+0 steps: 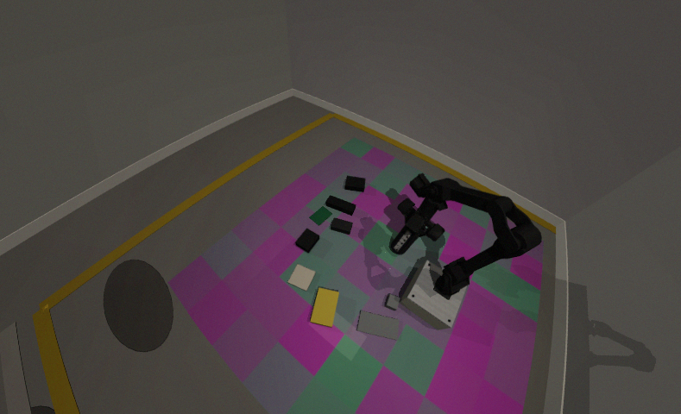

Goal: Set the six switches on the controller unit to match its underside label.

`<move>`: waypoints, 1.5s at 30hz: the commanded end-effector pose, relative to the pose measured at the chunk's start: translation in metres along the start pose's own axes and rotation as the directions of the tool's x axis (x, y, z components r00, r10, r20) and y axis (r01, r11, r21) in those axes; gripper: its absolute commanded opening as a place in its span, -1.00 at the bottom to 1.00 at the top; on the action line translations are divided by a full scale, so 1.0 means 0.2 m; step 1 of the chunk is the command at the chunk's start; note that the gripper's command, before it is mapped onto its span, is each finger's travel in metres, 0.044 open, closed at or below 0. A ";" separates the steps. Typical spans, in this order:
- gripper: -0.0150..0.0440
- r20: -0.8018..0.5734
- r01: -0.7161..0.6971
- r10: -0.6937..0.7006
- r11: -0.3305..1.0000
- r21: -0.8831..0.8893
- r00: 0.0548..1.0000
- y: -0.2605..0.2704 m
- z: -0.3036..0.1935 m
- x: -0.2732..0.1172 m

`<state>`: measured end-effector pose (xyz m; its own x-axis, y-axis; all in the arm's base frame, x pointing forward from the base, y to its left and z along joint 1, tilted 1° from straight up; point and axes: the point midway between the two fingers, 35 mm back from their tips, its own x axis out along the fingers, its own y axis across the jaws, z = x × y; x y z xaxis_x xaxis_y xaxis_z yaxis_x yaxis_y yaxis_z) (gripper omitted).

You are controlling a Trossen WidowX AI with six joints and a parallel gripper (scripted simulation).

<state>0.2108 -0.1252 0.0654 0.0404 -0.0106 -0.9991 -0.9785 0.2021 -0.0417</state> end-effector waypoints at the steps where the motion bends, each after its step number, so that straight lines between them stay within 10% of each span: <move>1: 0.65 -0.001 -0.009 0.009 1.000 -0.005 1.000 0.01 -0.01 0.02; 45: 0.65 -0.003 -0.009 0.009 1.000 -0.006 1.000 0.01 -0.17 0.10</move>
<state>0.2045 -0.1585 0.0492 0.0398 -0.0221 -0.9990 -0.9779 0.2043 -0.0435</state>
